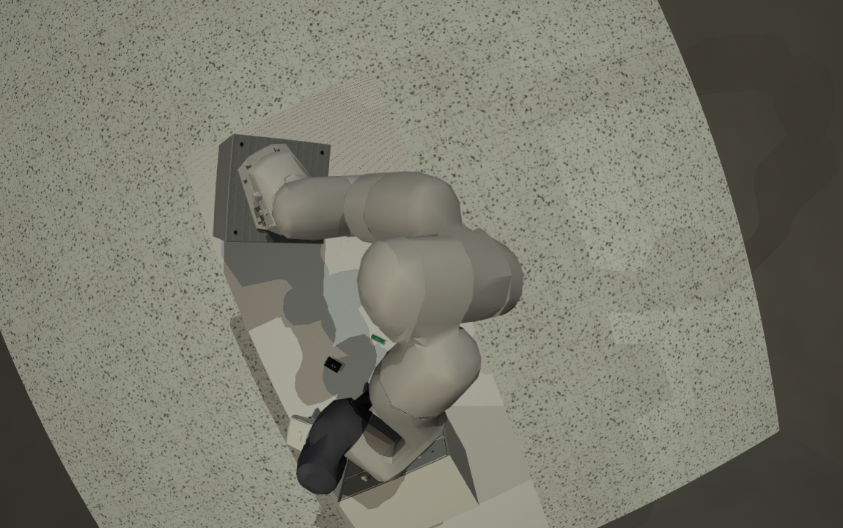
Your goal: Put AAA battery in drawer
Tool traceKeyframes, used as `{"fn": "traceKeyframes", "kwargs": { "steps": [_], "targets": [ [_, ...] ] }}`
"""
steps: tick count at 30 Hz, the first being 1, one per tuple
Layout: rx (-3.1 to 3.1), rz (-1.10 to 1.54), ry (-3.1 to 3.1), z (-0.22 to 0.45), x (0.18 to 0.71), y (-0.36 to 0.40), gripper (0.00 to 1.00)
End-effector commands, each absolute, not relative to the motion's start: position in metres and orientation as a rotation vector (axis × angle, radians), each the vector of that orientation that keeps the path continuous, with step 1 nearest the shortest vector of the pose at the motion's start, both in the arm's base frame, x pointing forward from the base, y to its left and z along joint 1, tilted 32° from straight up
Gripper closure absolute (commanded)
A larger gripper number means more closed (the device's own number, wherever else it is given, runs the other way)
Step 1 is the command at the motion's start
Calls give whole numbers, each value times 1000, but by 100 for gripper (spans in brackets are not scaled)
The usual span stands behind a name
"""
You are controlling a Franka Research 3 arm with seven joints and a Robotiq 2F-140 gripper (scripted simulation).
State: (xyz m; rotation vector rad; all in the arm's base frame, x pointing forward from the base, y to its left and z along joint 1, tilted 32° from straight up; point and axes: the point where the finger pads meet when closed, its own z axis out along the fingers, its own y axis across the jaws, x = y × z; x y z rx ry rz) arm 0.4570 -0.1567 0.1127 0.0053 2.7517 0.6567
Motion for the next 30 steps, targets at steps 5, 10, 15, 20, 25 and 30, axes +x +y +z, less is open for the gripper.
{"fn": "traceKeyframes", "kwargs": {
  "steps": [5,10,15,20,25,30],
  "targets": [
    [65,674,2764,112,456,-157,0],
    [65,674,2764,112,456,-157,0],
    [65,674,2764,112,456,-157,0],
    [65,674,2764,112,456,-157,0],
    [65,674,2764,112,456,-157,0],
    [56,670,2761,113,456,-156,0]
  ]
}}
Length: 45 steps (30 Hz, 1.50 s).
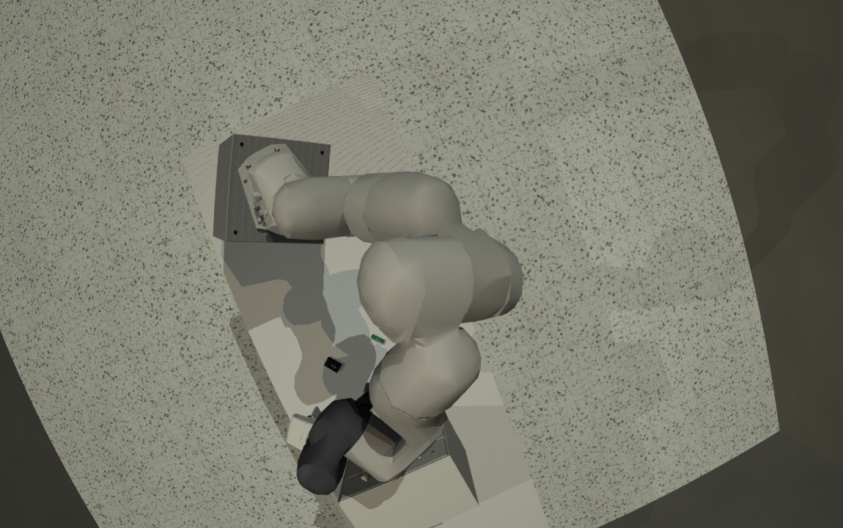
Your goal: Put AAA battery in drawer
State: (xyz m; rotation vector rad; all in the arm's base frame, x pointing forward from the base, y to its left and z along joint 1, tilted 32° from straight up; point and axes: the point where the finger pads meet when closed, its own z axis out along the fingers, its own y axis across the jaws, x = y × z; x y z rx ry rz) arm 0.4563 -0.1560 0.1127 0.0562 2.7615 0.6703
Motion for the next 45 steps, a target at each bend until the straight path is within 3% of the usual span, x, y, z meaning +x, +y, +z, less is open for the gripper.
{"fn": "traceKeyframes", "kwargs": {
  "steps": [1,23,45],
  "targets": [
    [56,670,2761,113,456,-156,0],
    [57,670,2762,117,457,-149,0],
    [64,674,2764,184,465,-26,0]
  ]
}}
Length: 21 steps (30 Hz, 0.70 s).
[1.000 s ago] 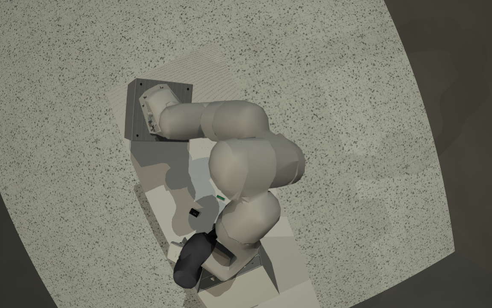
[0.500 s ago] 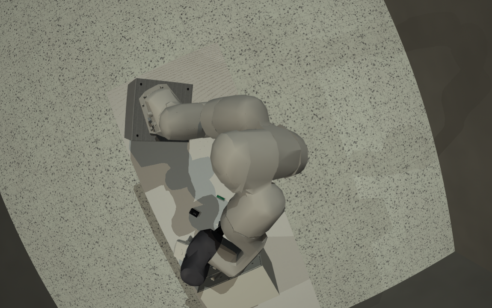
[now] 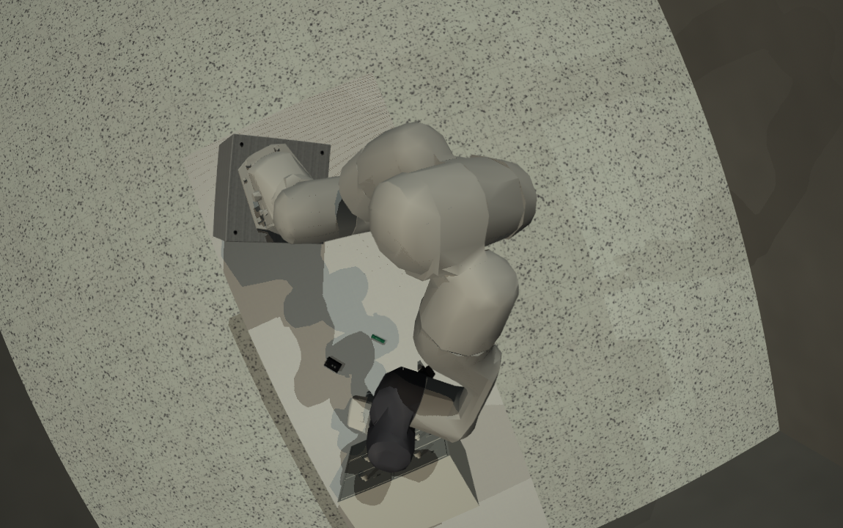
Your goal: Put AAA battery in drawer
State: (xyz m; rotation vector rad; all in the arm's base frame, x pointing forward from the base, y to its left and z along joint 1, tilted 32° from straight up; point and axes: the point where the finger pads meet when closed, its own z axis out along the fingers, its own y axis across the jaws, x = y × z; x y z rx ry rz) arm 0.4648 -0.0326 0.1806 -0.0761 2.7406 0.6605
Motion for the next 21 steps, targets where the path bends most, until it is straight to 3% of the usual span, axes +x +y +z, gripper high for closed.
{"fn": "traceKeyframes", "kwargs": {
  "steps": [1,21],
  "targets": [
    [64,674,2764,184,465,-26,0],
    [100,650,2651,180,483,-15,0]
  ]
}}
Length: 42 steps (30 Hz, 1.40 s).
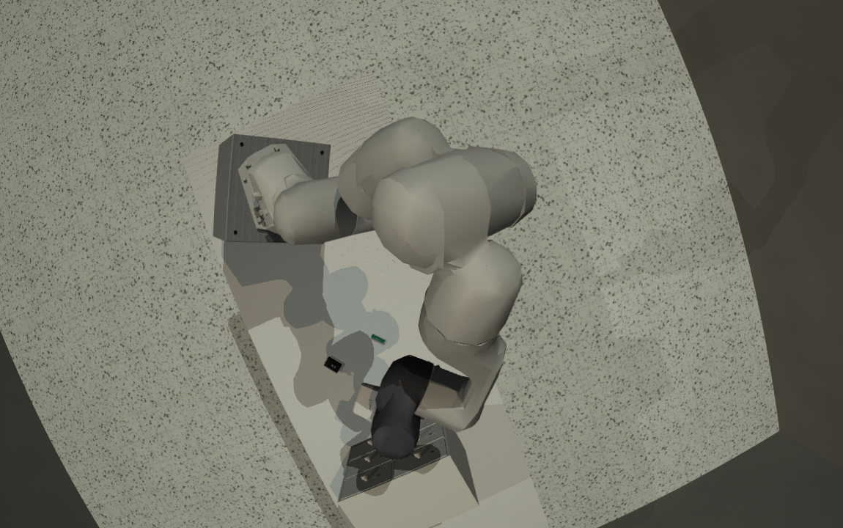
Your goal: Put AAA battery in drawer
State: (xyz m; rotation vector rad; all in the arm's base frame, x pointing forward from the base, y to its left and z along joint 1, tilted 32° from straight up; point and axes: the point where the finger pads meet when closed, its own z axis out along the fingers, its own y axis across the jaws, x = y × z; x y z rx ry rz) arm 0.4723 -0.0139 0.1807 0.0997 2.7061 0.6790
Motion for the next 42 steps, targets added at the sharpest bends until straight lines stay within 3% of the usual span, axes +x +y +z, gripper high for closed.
{"fn": "traceKeyframes", "kwargs": {
  "steps": [1,42],
  "targets": [
    [107,644,2631,178,486,-15,0],
    [344,526,1970,130,592,13,0]
  ]
}}
